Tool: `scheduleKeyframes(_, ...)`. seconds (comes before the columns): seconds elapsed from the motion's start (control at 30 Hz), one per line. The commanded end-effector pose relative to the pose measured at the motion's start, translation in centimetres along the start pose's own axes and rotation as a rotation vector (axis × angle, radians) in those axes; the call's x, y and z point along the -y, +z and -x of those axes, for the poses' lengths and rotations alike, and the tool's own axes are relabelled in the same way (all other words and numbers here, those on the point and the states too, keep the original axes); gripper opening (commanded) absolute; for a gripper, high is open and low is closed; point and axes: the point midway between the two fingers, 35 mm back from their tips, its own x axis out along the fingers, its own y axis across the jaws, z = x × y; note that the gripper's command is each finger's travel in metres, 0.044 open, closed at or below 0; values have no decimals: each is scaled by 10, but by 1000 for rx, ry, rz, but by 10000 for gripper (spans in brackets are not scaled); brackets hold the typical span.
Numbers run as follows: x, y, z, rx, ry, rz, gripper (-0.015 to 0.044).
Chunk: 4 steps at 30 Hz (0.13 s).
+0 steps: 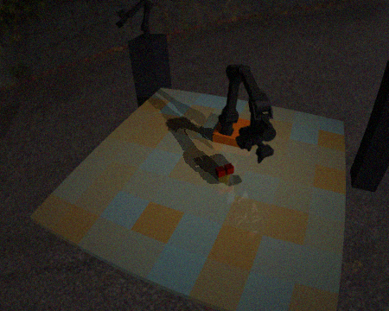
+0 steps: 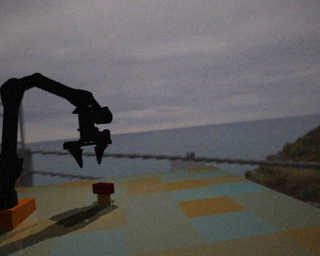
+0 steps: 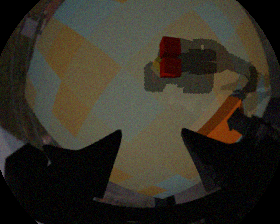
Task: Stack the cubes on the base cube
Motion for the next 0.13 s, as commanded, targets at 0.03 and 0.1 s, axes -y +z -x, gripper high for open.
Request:
scheduleKeyframes(0.03,0,0,1,0,0,-6,400)
scheduleKeyframes(0.1,0,0,1,0,0,-6,400)
